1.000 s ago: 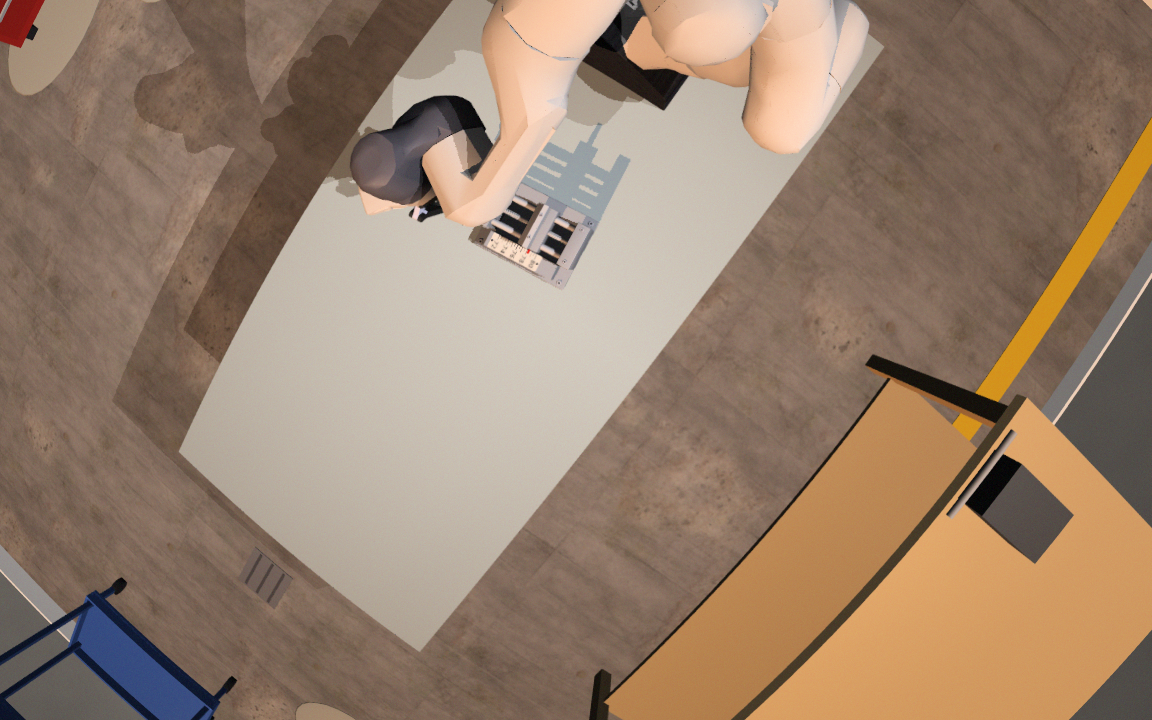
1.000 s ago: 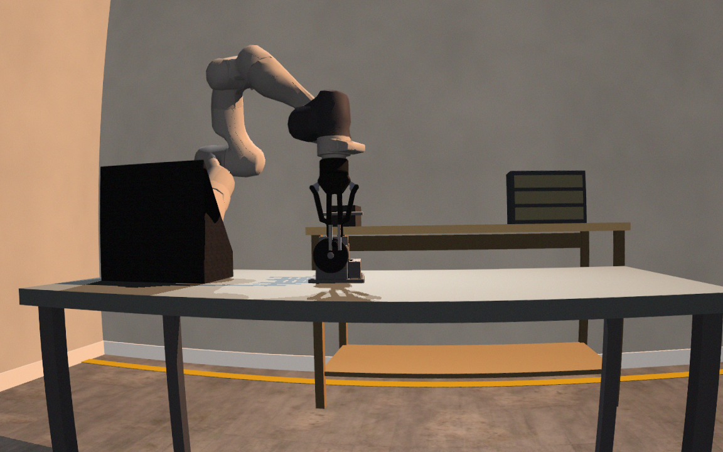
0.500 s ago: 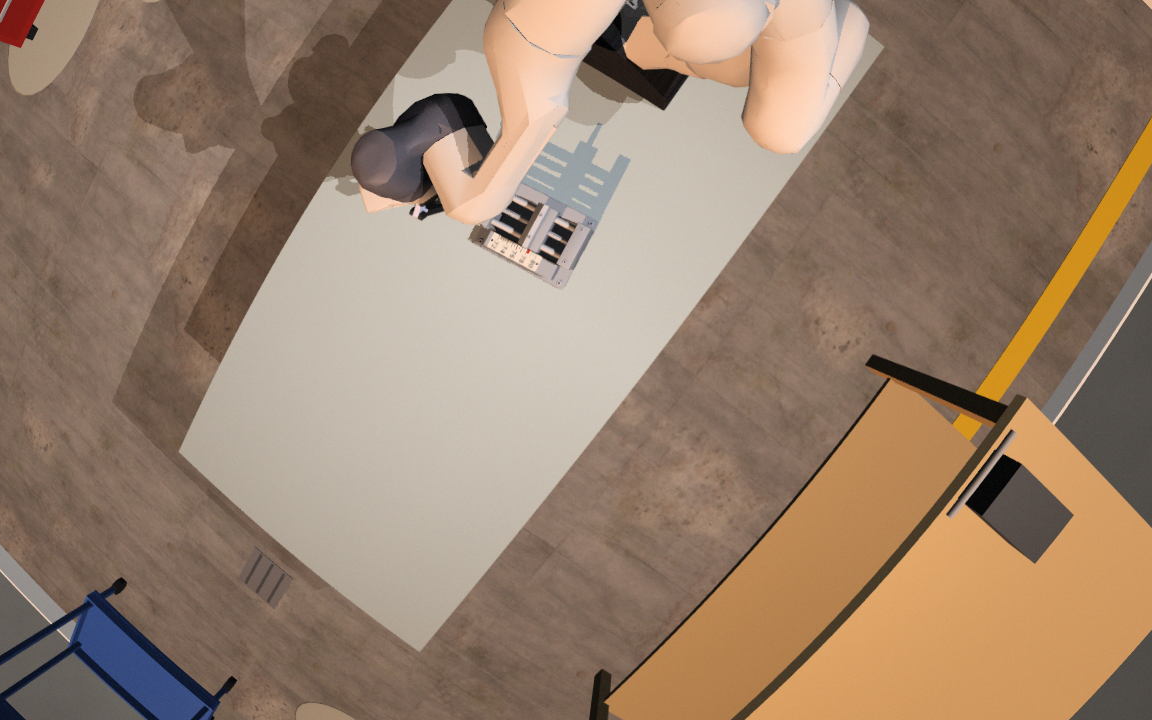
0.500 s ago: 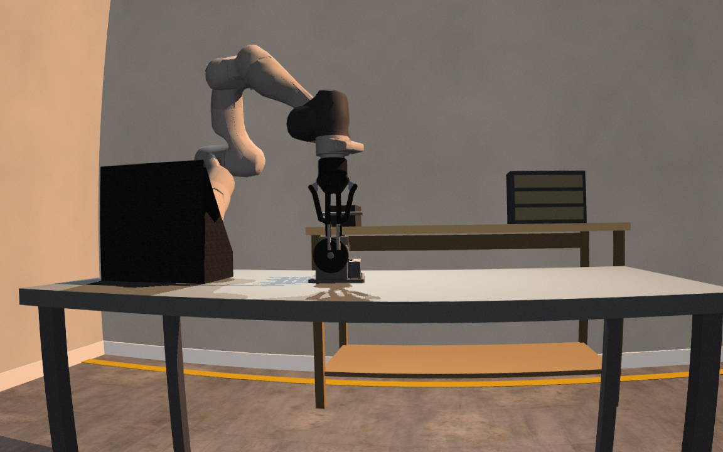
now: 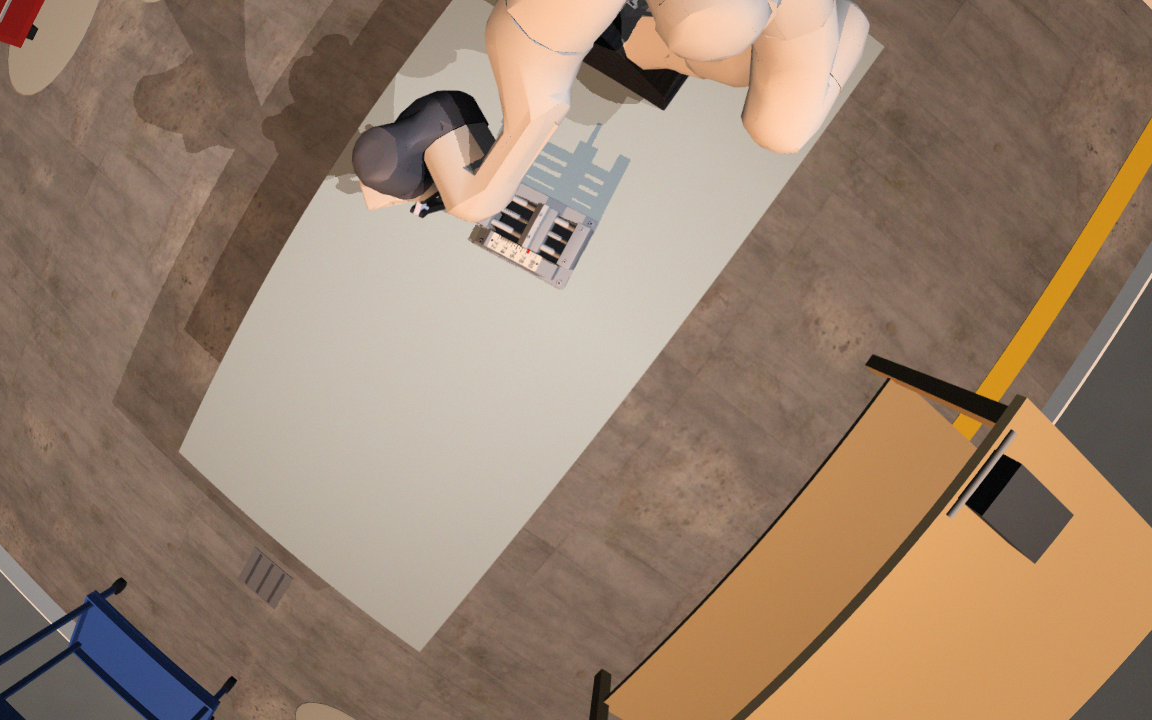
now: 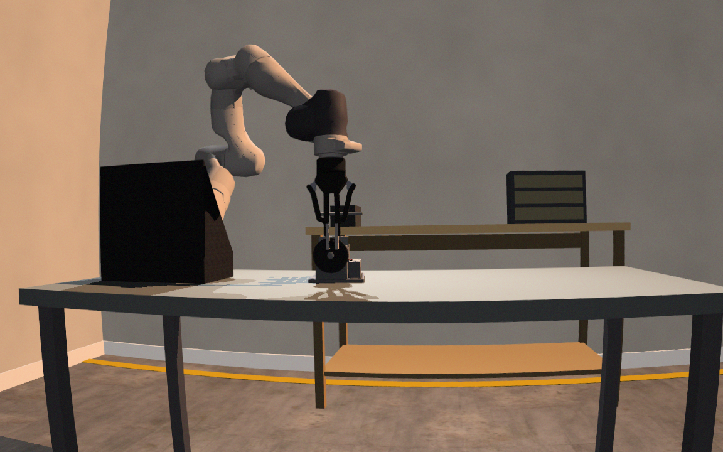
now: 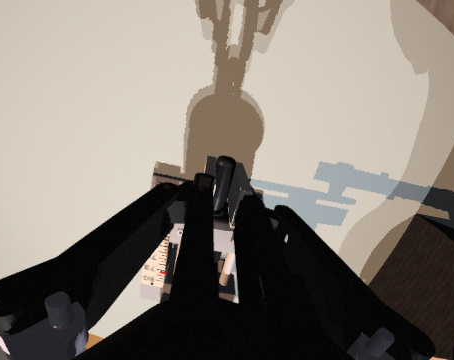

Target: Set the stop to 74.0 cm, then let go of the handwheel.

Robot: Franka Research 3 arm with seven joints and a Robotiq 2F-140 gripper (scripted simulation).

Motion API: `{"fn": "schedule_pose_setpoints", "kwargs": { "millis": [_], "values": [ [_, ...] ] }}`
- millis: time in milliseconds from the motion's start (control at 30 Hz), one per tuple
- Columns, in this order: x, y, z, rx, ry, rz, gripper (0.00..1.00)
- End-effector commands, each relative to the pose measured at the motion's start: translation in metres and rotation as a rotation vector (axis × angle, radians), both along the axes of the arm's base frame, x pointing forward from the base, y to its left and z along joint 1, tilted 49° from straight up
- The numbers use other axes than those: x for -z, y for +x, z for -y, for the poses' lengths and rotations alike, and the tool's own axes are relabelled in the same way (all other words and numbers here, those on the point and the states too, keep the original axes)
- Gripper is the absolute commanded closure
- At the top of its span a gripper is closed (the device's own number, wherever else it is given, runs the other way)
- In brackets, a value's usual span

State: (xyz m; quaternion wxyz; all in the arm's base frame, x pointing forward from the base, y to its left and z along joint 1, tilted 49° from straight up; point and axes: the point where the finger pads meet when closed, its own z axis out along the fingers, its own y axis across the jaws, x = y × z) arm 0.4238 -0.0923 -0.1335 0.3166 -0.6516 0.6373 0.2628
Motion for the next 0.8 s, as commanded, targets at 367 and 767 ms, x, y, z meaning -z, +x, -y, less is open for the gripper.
{"fn": "schedule_pose_setpoints", "kwargs": {
  "millis": [367,767],
  "values": [
    [0.001,-0.009,0.0,-0.006,0.0,-0.001,0.96],
    [0.003,-0.015,-0.001,-0.006,0.0,-0.001,0.96]
  ]
}}
